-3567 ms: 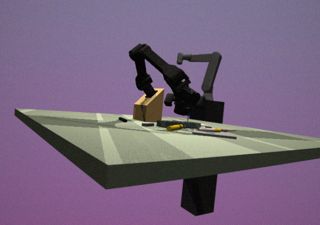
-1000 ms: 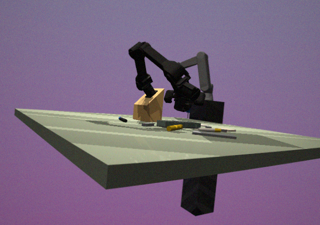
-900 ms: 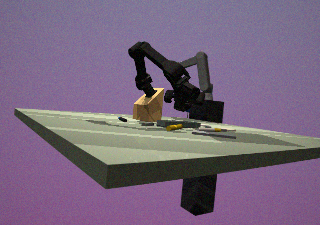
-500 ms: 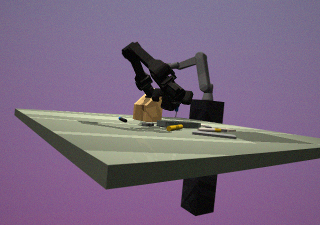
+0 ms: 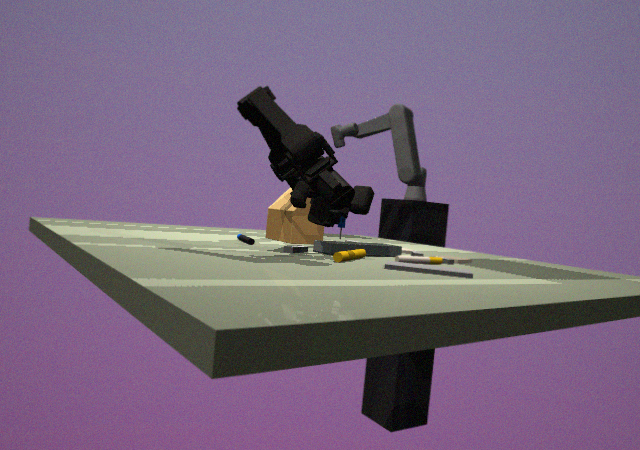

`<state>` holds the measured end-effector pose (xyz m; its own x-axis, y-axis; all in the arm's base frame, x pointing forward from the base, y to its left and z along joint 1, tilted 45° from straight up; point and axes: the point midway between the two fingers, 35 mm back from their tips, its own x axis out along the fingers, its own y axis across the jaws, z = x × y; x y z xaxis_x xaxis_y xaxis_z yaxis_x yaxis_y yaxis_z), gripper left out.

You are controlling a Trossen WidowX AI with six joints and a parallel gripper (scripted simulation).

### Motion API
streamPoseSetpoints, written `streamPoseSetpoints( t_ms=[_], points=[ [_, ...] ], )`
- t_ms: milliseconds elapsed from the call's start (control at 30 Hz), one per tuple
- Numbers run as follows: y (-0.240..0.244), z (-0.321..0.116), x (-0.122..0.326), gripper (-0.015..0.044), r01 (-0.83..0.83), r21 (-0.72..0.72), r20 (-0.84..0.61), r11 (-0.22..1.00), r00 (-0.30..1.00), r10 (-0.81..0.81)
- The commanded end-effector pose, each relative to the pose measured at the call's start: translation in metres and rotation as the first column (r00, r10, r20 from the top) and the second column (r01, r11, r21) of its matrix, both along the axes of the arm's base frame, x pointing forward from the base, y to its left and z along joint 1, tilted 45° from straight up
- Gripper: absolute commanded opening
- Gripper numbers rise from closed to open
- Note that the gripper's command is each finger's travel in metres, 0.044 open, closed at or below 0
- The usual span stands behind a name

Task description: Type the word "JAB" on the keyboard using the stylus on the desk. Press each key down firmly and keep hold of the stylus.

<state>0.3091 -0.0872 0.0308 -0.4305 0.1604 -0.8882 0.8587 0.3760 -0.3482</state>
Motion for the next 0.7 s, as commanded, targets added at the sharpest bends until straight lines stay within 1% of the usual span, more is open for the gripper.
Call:
streamPoseSetpoints(
  t_ms=[0, 167, 267, 667],
  points=[
    [-0.0011, -0.0024, 0.0003, 0.0, -0.011, 0.0, 0.001, 1.0, 1.0, 0.011],
    [-0.0011, -0.0024, 0.0003, 0.0, -0.011, 0.0, 0.001, 1.0, 1.0, 0.011],
    [-0.0014, -0.0037, 0.0021, 0.0079, -0.011, 0.0, 0.002, 1.0, 1.0, 0.011],
    [-0.0018, -0.004, 0.0022, 0.0081, -0.011, 0.0, 0.002, 1.0, 1.0, 0.011]
  ],
)
